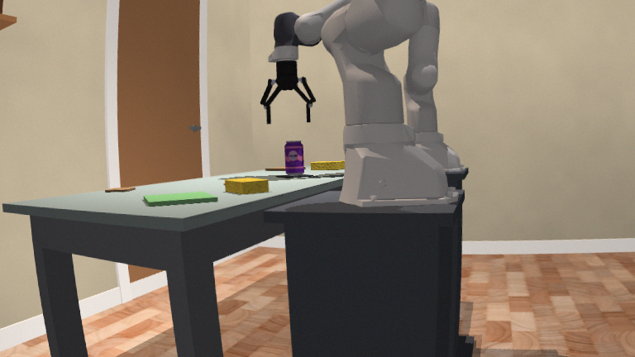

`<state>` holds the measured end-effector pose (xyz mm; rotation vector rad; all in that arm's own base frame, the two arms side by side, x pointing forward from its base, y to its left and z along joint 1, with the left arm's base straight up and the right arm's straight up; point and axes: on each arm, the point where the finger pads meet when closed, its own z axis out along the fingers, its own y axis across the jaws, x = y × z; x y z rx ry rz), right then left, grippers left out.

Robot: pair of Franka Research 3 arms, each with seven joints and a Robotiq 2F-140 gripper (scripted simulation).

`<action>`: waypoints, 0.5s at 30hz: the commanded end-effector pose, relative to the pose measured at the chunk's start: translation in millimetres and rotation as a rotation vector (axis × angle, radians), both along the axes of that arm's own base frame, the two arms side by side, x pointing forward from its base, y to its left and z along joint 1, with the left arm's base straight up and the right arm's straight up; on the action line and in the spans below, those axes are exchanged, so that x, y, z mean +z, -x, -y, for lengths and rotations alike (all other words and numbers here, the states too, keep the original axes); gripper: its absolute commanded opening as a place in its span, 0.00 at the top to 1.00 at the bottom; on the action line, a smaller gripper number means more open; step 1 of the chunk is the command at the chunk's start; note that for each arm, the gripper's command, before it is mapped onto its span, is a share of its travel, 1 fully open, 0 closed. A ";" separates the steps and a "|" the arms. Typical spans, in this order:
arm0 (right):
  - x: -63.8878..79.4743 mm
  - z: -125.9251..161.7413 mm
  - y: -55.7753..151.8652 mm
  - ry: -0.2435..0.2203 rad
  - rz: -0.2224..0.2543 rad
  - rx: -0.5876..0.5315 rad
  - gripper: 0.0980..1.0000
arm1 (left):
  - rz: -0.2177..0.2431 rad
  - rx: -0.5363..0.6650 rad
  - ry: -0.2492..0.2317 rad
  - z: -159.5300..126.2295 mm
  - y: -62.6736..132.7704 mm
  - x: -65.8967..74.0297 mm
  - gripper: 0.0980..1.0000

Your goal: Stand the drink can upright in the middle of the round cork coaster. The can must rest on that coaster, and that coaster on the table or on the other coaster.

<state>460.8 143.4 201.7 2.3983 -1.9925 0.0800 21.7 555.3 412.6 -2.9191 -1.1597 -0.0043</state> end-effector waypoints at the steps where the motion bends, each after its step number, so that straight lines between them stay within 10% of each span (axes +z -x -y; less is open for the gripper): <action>1: -2.6 1.2 16.5 -0.031 -0.008 -0.277 0.00 | -0.002 -0.007 0.002 1.1 1.7 0.4 0.00; 15: -2.6 1.2 16.5 -0.056 -0.014 -0.507 0.00 | -0.002 -0.007 0.002 1.1 1.7 0.4 0.00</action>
